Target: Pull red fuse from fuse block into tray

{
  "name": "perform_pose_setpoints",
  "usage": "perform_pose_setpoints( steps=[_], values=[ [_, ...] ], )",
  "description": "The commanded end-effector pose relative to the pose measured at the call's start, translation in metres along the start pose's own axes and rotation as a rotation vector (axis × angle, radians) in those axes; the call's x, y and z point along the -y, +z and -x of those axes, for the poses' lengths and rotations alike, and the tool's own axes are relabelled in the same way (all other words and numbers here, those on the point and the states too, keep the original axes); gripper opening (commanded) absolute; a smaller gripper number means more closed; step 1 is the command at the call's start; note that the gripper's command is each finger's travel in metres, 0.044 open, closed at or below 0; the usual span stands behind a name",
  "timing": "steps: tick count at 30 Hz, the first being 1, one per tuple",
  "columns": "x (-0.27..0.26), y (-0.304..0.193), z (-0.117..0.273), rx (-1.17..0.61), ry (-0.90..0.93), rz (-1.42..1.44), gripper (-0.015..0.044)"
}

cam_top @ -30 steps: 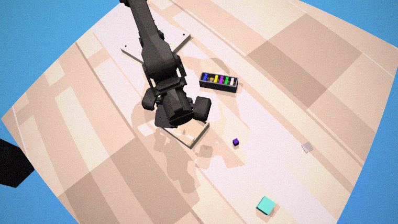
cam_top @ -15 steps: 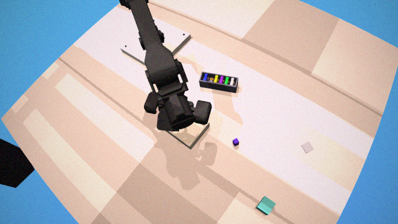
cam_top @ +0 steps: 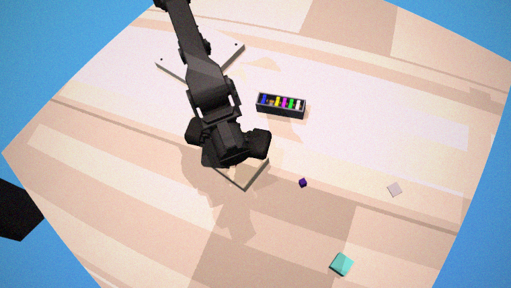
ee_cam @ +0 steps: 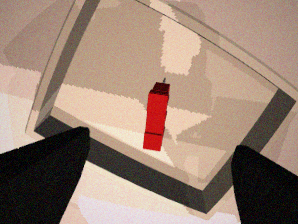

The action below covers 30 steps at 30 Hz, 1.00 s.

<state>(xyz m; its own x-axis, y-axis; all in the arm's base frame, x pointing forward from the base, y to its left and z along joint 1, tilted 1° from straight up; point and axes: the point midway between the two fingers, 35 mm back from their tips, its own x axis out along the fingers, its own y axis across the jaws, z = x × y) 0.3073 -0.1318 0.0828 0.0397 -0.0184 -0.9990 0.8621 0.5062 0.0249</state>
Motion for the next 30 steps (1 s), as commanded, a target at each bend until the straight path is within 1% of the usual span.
perform_pose_setpoints(
  steps=[1, 3, 30],
  values=[
    [-0.0007, 0.0006, 0.0254, 0.002, 0.005, 0.005, 0.033],
    [-0.0004, 0.0001, 0.0336, 0.001, 0.005, 0.006, 0.033],
    [-0.0002, 0.0005, 0.0326, 0.005, 0.003, 0.0, 0.033]
  ],
)
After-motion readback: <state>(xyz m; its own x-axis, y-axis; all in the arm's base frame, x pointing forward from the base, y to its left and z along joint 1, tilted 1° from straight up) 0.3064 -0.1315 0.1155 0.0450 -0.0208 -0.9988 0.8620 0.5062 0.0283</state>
